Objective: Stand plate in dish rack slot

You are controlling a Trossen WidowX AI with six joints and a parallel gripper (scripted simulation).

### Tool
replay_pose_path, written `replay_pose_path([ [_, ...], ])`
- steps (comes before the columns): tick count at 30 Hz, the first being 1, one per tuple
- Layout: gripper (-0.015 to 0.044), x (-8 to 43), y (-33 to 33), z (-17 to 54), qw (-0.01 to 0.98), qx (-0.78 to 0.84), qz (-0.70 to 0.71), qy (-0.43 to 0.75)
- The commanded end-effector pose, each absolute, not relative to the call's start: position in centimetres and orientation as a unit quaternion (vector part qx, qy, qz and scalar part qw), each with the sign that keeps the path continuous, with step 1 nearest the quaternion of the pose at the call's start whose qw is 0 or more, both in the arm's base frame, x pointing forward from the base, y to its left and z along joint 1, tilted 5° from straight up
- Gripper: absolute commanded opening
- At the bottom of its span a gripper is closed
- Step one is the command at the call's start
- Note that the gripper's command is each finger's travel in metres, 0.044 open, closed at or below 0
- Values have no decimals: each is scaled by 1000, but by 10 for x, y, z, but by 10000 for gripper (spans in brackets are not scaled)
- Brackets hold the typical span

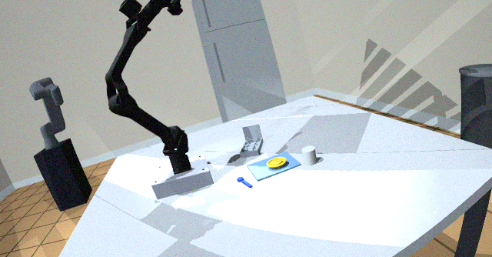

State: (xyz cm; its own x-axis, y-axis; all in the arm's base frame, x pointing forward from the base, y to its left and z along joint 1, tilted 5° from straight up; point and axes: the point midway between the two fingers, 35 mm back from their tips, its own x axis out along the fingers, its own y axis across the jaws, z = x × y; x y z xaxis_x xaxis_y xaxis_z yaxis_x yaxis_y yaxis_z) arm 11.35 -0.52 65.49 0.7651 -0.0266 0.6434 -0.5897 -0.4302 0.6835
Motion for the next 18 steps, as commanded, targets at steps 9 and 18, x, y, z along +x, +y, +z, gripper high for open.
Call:
replay_pose_path([
  [9,400,180,29,622,658,707,193,-174],
  [18,400,212,34,603,727,651,141,-166],
])
